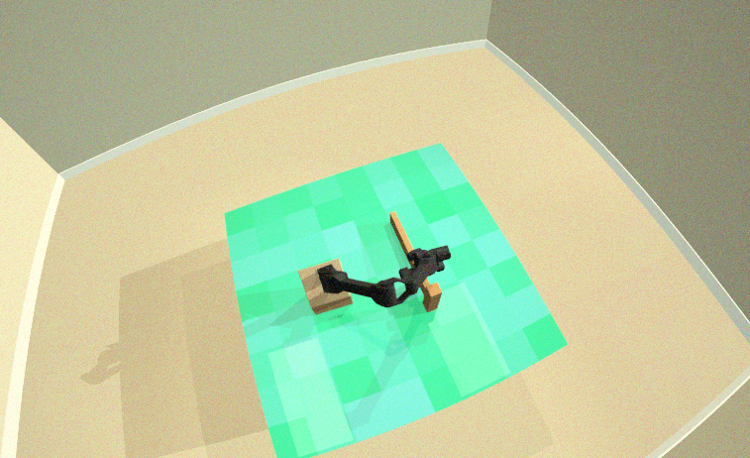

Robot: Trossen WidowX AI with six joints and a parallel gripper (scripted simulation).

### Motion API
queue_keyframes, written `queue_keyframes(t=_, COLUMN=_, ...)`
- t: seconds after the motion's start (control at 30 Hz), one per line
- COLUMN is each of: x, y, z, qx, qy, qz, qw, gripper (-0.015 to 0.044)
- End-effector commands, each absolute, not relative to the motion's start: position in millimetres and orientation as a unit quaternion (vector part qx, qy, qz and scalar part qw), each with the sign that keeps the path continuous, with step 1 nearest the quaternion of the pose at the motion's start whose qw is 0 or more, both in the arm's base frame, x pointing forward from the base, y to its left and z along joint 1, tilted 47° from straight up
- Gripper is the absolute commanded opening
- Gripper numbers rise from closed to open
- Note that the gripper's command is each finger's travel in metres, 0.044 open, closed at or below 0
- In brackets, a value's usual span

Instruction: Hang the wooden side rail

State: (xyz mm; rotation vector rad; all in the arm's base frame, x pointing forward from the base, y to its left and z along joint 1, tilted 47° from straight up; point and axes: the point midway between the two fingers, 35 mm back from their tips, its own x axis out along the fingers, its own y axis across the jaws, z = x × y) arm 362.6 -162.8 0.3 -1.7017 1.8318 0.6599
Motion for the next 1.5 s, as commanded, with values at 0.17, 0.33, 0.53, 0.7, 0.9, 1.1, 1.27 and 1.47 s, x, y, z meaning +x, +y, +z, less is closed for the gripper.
queue_keyframes(t=0.17, x=363, y=-163, z=0, qx=-0.633, qy=0.681, qz=0.245, qw=0.274, gripper=0.0079)
queue_keyframes(t=0.33, x=363, y=-163, z=0, qx=-0.633, qy=0.681, qz=0.245, qw=0.274, gripper=0.021)
queue_keyframes(t=0.53, x=363, y=-158, z=5, qx=-0.634, qy=0.681, qz=0.245, qw=0.274, gripper=0.0368)
queue_keyframes(t=0.7, x=364, y=-133, z=27, qx=-0.636, qy=0.68, qz=0.241, qw=0.275, gripper=0.044)
queue_keyframes(t=0.9, x=365, y=-132, z=25, qx=-0.636, qy=0.68, qz=0.241, qw=0.275, gripper=0.044)
queue_keyframes(t=1.1, x=365, y=-113, z=5, qx=-0.636, qy=0.68, qz=0.241, qw=0.275, gripper=0.044)
queue_keyframes(t=1.27, x=365, y=-115, z=6, qx=-0.636, qy=0.679, qz=0.244, qw=0.273, gripper=0.044)
queue_keyframes(t=1.47, x=365, y=-115, z=6, qx=-0.636, qy=0.679, qz=0.244, qw=0.273, gripper=0.044)
